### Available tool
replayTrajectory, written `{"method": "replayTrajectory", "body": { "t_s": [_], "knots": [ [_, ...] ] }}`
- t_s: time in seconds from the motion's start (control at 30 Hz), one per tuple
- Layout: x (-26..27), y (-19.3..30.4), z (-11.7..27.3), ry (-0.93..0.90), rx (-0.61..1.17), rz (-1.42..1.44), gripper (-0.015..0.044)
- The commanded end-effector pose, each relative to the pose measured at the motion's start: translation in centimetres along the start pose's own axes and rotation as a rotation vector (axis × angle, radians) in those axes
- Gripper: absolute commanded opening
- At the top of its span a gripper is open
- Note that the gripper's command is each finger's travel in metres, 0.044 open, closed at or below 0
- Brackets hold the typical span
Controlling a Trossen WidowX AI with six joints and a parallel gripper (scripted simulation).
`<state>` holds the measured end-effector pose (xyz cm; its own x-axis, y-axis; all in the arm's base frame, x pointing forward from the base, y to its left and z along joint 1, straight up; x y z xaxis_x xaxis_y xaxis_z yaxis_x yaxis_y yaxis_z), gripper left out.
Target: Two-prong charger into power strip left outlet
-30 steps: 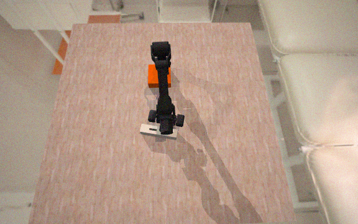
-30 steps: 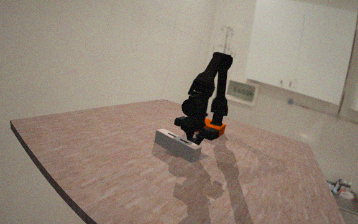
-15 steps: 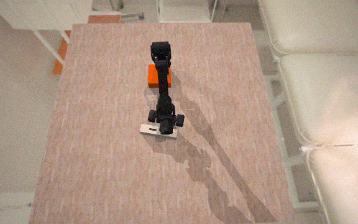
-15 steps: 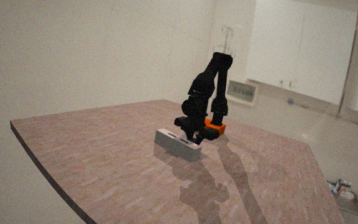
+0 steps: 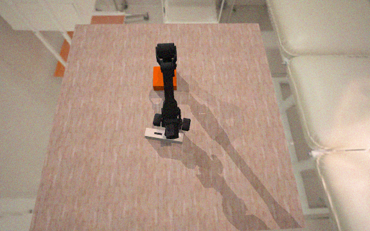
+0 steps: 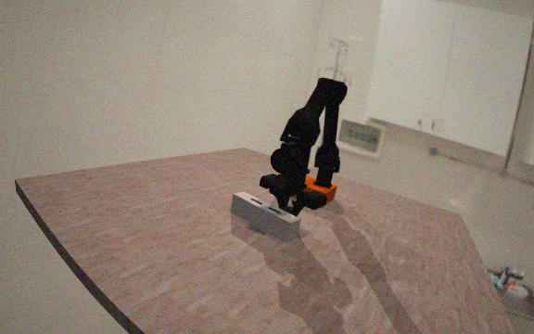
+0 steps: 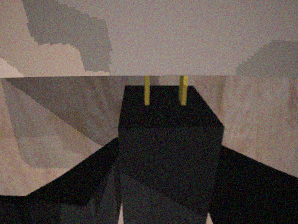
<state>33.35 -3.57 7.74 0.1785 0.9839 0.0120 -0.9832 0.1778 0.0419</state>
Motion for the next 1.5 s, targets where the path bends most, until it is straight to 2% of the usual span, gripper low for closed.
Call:
{"method": "replayTrajectory", "body": {
  "t_s": [0.0,1.47],
  "knots": [
    [0.0,0.0,0.1,-0.006,-0.001,0.003,0.0],
    [-0.1,-1.1,0.2,-0.006,-0.002,0.003,0.0]
  ]
}}
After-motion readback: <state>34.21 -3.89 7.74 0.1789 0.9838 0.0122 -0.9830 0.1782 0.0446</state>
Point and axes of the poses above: the point midway between the two fingers, 35 mm back from their tips, its own z axis back along the fingers, its own x axis across the jaws, y = z × x, the point moved 7 cm from there along z, back along the fingers, and after that the axes turned 10 degrees about z, right-handed, at the moved point
